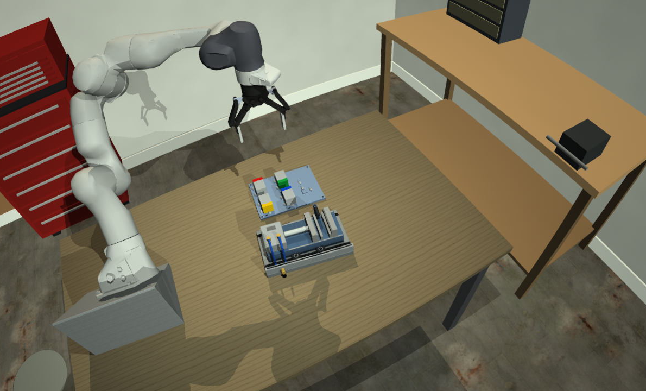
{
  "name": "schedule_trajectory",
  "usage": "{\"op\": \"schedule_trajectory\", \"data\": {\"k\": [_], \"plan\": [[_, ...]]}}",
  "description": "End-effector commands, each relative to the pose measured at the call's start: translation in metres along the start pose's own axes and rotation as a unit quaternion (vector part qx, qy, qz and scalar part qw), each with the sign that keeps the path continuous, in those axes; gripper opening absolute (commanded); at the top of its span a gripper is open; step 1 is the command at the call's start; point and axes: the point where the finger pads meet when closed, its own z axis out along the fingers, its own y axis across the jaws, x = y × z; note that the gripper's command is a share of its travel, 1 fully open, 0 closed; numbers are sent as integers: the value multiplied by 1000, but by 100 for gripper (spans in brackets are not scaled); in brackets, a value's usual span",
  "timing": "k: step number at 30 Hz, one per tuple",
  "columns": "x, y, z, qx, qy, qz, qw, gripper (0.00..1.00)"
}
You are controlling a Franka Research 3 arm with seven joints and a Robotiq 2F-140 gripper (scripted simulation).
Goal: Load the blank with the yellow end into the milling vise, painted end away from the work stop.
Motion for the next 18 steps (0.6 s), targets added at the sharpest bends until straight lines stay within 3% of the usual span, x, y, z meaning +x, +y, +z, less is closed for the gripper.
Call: {"op": "schedule_trajectory", "data": {"k": [1, 18], "plan": [[2, 1, -1, 0, 1, 1, 1000, 100], [1, 2, 0, 0, 0, 0, 1000, 100]]}}
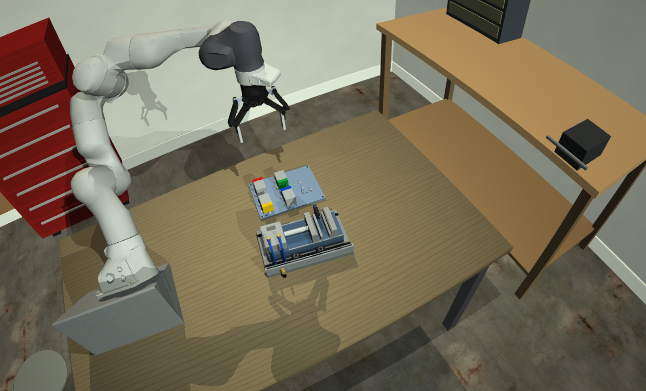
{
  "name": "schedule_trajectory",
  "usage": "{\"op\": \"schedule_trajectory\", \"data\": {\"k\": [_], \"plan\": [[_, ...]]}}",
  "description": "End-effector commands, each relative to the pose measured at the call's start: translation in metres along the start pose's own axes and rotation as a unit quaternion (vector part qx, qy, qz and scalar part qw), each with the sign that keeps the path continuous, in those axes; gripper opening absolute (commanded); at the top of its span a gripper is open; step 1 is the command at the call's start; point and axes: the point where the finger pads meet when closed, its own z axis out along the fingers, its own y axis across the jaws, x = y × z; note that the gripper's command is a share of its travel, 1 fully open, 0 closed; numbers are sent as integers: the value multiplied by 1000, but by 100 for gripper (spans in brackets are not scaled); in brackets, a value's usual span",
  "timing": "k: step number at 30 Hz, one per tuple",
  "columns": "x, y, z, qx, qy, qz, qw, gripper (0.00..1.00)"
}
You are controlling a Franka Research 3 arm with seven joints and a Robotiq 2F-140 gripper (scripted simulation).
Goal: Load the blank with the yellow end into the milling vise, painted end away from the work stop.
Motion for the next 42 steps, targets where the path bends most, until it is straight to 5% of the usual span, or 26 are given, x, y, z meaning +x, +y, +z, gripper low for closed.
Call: {"op": "schedule_trajectory", "data": {"k": [1, 7, 12, 42], "plan": [[1, 1, -1, 0, 0, 0, 1000, 100], [1, 1, -1, 0, 0, 0, 1000, 100], [-14, -38, -1, 0, 0, 0, 1000, 100], [-13, -32, 0, 0, 1, -3, 1000, 100]]}}
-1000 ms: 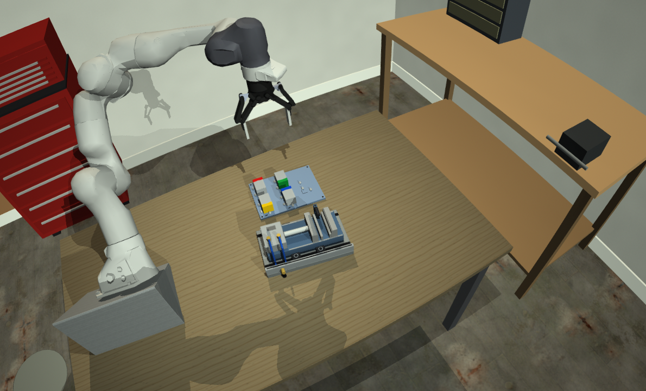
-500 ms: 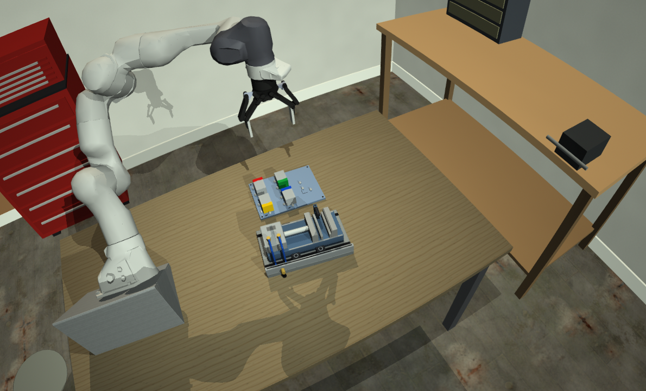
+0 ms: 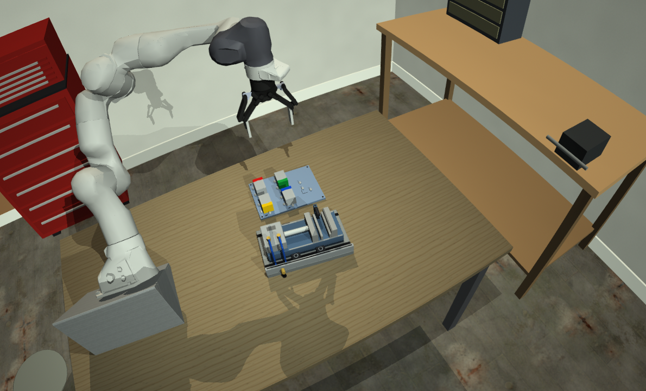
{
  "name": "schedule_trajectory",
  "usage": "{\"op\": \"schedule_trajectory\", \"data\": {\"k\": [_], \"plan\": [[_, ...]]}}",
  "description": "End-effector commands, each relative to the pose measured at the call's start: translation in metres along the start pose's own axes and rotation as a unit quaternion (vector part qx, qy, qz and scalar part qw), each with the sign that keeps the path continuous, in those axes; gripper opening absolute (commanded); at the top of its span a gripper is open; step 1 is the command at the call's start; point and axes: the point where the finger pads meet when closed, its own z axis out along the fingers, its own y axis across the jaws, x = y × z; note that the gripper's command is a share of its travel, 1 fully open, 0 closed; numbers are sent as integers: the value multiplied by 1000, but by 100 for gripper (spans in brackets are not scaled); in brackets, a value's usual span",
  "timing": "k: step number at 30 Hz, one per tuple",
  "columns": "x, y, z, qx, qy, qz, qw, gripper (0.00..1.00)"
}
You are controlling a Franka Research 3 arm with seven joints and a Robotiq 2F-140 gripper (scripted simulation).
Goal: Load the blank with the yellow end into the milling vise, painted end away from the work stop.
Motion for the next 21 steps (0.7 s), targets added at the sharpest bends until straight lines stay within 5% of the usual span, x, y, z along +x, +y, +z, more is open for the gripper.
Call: {"op": "schedule_trajectory", "data": {"k": [1, 21], "plan": [[1, 1, -1, 0, 0, 2, 1000, 100], [4, 5, -1, 1, -1, 4, 1000, 100]]}}
